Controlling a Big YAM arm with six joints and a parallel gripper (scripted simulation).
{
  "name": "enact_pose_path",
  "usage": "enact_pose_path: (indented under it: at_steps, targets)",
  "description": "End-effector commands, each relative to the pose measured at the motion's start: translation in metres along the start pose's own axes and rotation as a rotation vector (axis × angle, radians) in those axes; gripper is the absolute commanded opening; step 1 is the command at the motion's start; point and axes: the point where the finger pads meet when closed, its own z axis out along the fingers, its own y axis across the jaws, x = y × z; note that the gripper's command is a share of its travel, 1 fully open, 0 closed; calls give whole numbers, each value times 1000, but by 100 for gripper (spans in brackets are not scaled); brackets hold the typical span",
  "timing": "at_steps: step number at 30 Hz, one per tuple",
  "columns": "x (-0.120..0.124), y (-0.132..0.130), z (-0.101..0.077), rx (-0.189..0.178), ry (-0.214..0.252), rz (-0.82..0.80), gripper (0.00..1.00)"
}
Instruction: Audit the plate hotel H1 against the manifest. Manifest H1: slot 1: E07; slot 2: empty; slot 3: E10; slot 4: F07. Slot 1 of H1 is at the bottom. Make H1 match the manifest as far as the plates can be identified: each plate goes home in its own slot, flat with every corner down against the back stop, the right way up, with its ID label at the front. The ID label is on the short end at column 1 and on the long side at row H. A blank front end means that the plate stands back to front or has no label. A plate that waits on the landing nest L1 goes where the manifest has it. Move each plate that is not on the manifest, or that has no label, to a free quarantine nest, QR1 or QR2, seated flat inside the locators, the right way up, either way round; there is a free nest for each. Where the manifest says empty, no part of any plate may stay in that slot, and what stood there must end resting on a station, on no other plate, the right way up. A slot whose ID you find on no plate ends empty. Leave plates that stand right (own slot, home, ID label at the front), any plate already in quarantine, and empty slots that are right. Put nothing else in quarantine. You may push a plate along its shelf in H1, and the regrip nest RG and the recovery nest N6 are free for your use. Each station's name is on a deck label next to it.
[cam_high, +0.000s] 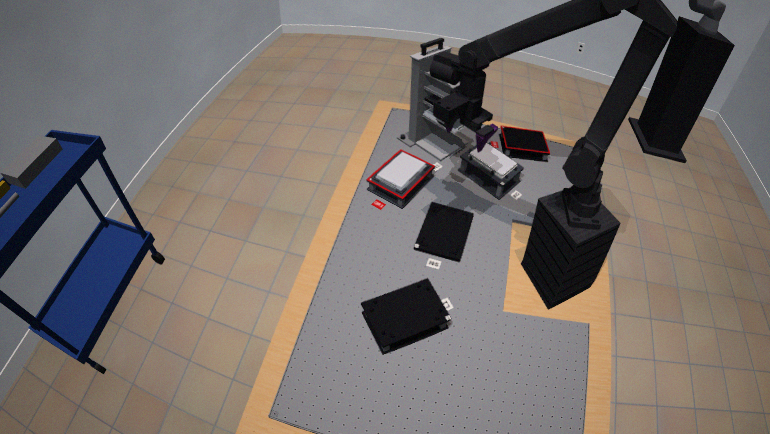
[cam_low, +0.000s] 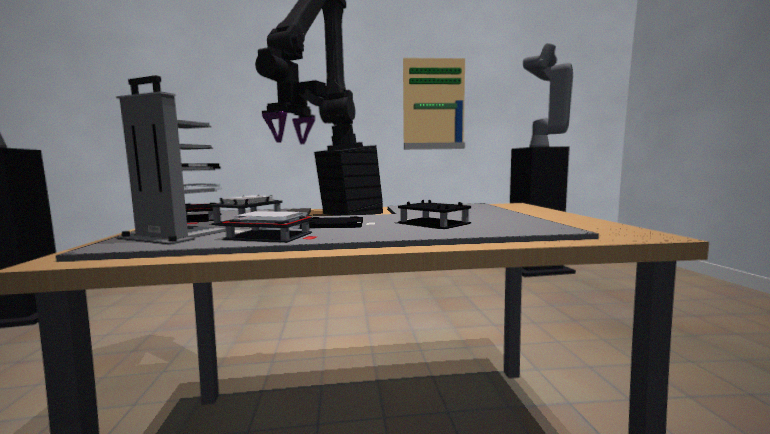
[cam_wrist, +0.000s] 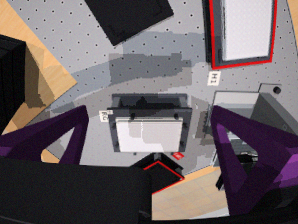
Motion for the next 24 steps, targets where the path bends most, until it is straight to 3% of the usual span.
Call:
enact_pose_path:
  at_steps: [1,3,4,6,7,13,24]
  targets:
    - [-7,-25,-26,52,-9,4,100]
    - [-7,-26,-33,54,-10,5,100]
    - [4,-26,-29,43,-6,49,100]
    - [4,-26,-29,43,-6,49,100]
    - [9,0,-9,-21,4,69,100]
    - [29,-8,-20,15,-4,211,100]
    - [59,-4,-16,0,0,420,100]
